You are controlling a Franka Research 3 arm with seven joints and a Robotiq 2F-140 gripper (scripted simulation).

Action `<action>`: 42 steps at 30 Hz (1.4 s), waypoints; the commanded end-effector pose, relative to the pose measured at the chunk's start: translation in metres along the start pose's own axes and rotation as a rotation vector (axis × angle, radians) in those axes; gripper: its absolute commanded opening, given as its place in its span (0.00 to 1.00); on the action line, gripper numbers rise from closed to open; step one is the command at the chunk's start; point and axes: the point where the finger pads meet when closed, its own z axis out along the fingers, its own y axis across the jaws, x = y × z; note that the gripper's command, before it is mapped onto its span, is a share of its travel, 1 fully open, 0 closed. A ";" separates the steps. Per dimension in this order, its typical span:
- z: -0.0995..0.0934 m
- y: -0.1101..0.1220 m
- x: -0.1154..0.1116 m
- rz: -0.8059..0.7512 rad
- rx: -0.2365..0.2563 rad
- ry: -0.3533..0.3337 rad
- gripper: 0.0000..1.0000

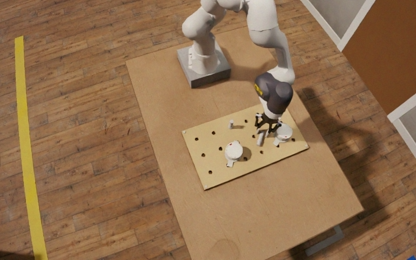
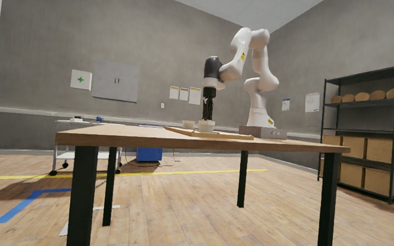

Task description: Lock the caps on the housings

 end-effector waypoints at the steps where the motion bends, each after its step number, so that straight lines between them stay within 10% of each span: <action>1: 0.000 0.001 -0.001 -0.002 -0.003 -0.001 0.36; 30: 0.000 0.001 -0.001 -0.002 -0.003 -0.001 0.36; 31: 0.000 0.001 -0.001 -0.002 -0.003 -0.001 0.10; 42: 0.000 0.001 -0.001 -0.002 -0.003 -0.001 0.10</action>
